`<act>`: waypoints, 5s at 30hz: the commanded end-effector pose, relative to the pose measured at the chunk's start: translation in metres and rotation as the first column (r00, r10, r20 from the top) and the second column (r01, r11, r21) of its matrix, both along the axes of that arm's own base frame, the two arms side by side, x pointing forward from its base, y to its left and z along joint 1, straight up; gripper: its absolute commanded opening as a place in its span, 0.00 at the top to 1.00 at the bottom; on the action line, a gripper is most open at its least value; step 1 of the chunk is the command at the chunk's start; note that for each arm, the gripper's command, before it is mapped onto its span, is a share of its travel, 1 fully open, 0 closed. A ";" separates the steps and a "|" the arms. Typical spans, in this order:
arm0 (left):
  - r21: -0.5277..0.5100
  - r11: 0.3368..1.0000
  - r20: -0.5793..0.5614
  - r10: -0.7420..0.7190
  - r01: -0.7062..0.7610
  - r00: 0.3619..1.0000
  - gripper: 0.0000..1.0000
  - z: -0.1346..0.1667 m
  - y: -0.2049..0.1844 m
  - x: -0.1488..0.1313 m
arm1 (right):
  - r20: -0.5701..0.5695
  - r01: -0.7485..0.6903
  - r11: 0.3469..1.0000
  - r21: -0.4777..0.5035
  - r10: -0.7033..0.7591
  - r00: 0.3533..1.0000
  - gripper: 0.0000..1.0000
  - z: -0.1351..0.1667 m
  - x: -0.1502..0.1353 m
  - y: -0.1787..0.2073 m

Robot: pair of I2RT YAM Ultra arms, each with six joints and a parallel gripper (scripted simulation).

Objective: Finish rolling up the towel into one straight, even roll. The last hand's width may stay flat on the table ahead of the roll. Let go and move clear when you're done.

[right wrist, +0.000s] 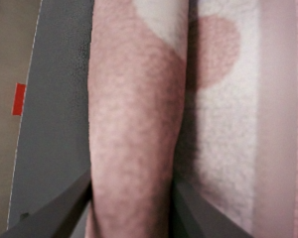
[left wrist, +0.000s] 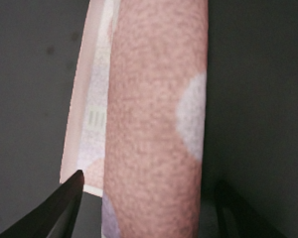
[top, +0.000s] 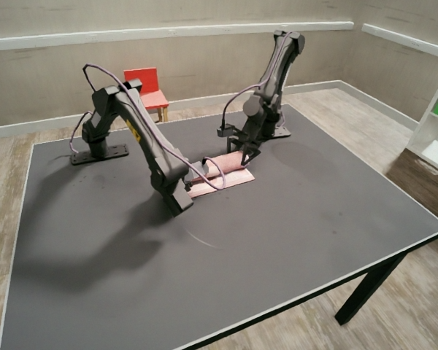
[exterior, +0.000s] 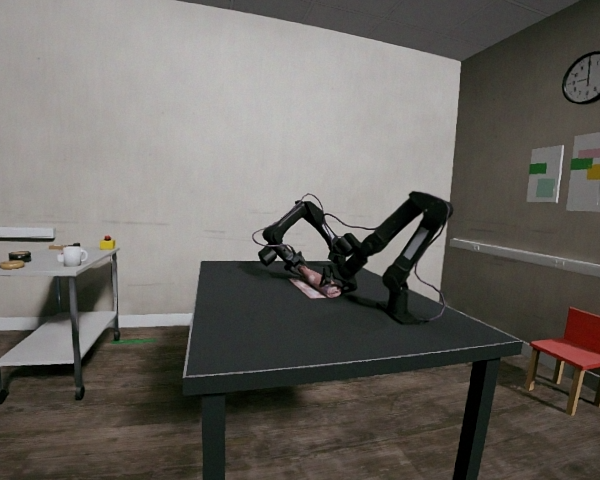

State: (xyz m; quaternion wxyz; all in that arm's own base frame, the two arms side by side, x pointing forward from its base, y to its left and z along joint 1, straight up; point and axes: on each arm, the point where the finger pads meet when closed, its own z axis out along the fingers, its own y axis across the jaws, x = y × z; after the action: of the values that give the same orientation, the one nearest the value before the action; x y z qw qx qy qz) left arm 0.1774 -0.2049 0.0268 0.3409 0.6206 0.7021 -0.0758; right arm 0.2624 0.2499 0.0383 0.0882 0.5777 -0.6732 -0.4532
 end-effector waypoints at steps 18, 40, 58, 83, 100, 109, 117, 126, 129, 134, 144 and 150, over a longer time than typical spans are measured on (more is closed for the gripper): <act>-0.039 0.999 0.037 0.010 -0.009 0.999 0.48 0.014 -0.020 0.017 | 0.015 0.003 1.000 0.023 -0.003 1.000 0.63 0.007 0.005 0.002; -0.039 0.999 0.037 0.010 -0.009 0.999 0.55 0.014 -0.020 0.017 | 0.015 0.003 1.000 0.023 -0.003 1.000 0.63 0.007 0.005 0.002; -0.039 0.999 0.037 0.010 -0.009 0.999 0.56 0.014 -0.020 0.017 | 0.015 0.003 1.000 0.023 -0.003 1.000 0.24 0.018 0.005 0.002; -0.110 0.993 -0.301 0.000 -0.034 0.954 0.56 0.017 -0.020 0.017 | 0.027 0.003 1.000 0.025 -0.003 1.000 0.14 0.059 0.049 -0.035; -0.182 0.978 -0.683 -0.051 -0.101 0.729 0.56 0.022 -0.020 0.017 | 0.543 -0.024 0.993 0.115 -0.043 0.838 0.08 0.057 0.022 -0.020; -0.200 0.971 -0.797 -0.081 -0.135 0.599 0.56 0.024 -0.020 0.017 | 0.770 -0.066 0.986 0.154 -0.078 0.634 0.06 0.056 0.006 -0.012; -0.209 0.965 -0.861 -0.104 -0.160 0.497 0.56 0.026 -0.020 0.017 | 0.891 -0.093 0.979 0.179 -0.121 0.437 0.03 0.055 -0.004 -0.007; -0.210 0.964 -0.869 -0.107 -0.163 0.482 0.56 0.023 -0.020 0.017 | 0.893 -0.115 0.977 0.179 -0.112 0.437 0.02 0.057 0.002 -0.007; -0.210 0.964 -0.869 -0.107 -0.163 0.482 0.56 0.017 -0.020 0.017 | 0.893 -0.154 0.972 0.179 -0.094 0.441 0.02 0.061 0.013 -0.007; -0.210 0.964 -0.869 -0.107 -0.163 0.482 0.56 0.014 -0.020 0.017 | 0.893 -0.175 0.968 0.179 -0.085 0.443 0.02 0.060 0.019 -0.008; -0.210 0.964 -0.869 -0.107 -0.163 0.482 0.56 0.014 -0.020 0.017 | 0.893 -0.169 0.969 0.179 -0.088 0.442 0.02 0.022 0.013 -0.008; -0.210 0.964 -0.869 -0.107 -0.163 0.482 0.56 0.014 -0.020 0.017 | 0.893 -0.165 0.970 0.179 -0.089 0.442 0.02 -0.004 0.010 -0.008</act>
State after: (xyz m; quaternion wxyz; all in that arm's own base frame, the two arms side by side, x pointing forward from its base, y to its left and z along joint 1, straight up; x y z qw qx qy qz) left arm 0.1886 -0.2213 0.0364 0.0032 0.4318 0.7781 -0.4562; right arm 0.2649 0.2323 0.0328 -0.3093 0.7502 -0.5613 -0.1626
